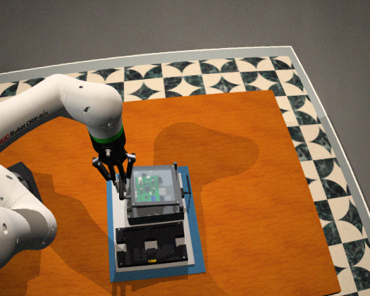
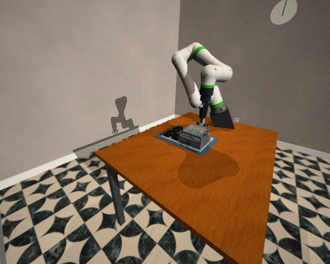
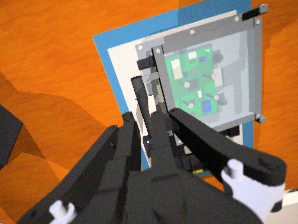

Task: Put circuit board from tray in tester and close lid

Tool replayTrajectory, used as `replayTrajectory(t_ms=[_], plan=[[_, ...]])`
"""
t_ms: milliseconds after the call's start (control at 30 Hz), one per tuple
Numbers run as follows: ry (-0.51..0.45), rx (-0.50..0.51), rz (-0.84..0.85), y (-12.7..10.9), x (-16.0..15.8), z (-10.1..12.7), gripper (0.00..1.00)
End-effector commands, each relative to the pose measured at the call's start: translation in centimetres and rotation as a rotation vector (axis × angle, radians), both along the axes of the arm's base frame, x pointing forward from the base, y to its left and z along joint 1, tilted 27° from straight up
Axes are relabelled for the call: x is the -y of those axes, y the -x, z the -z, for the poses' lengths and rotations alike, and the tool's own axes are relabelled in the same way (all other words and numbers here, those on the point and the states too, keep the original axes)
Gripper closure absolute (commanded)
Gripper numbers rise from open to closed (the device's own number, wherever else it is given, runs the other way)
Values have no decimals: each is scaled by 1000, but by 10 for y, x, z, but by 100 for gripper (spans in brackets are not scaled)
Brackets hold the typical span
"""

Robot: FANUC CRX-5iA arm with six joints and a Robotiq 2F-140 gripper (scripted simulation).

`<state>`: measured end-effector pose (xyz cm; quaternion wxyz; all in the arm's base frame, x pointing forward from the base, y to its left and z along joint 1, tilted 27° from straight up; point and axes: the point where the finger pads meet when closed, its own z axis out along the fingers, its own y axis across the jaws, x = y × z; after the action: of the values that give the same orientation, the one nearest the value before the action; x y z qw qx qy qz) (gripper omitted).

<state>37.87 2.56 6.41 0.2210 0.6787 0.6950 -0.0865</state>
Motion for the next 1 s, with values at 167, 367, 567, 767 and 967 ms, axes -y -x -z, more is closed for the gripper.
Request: replayTrajectory(t_ms=[167, 367, 567, 767, 967], plan=[[0, 0, 0, -1, 3, 6, 100], [0, 0, 0, -1, 5, 10, 100], [0, 0, 0, -2, 6, 12, 100], [0, 0, 0, -2, 7, 14, 100], [0, 0, 0, -2, 7, 16, 100]])
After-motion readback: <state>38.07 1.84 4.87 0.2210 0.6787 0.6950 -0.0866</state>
